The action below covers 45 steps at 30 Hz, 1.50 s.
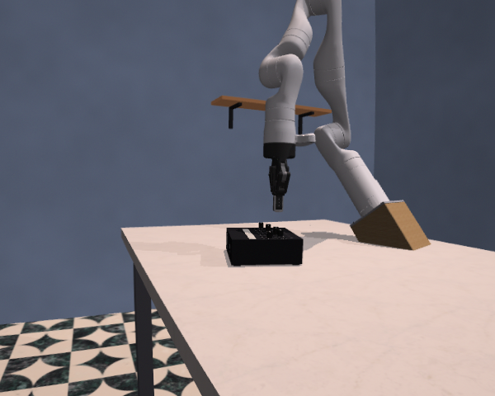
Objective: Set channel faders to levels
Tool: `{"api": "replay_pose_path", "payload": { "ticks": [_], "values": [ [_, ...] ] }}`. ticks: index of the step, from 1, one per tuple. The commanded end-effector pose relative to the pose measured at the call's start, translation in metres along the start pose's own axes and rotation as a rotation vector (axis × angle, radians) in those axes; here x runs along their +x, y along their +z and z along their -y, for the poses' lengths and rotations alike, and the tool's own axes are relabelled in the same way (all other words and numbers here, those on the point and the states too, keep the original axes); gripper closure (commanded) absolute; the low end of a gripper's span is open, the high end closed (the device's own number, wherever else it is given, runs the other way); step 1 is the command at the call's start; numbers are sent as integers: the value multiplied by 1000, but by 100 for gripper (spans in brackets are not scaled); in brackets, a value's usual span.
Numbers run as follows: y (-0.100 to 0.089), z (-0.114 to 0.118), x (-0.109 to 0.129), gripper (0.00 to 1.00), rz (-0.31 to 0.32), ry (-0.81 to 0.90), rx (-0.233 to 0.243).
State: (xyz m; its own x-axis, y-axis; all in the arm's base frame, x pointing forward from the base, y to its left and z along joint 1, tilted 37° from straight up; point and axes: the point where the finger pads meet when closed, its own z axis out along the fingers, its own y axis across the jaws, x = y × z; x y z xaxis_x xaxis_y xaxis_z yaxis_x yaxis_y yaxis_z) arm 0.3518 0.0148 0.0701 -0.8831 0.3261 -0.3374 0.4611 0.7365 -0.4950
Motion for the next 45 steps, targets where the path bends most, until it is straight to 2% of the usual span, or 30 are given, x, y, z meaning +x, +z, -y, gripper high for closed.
{"api": "replay_pose_path", "payload": {
  "ticks": [1,18,45],
  "values": [
    [0,0,0,100,1,0,-1],
    [2,0,0,100,1,0,-1],
    [17,-1,0,100,1,0,-1]
  ]
}}
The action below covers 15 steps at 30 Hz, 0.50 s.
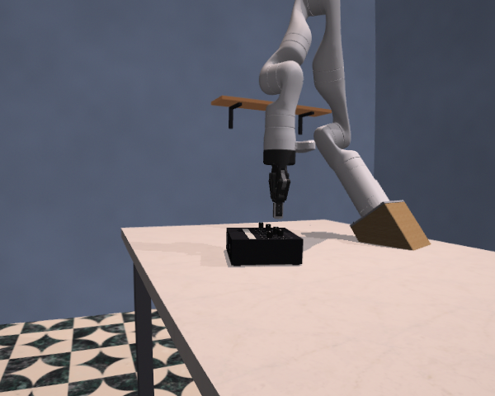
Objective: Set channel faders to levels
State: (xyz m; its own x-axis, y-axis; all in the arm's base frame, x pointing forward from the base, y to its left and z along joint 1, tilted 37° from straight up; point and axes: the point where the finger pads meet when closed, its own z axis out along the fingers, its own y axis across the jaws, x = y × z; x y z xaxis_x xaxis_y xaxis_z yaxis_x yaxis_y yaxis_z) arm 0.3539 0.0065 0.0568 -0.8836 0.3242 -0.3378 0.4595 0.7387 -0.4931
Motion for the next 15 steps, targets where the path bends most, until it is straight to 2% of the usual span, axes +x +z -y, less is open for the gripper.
{"api": "replay_pose_path", "payload": {
  "ticks": [1,15],
  "values": [
    [1,1,0,100,-1,1,2],
    [7,1,0,100,-1,1,2]
  ]
}}
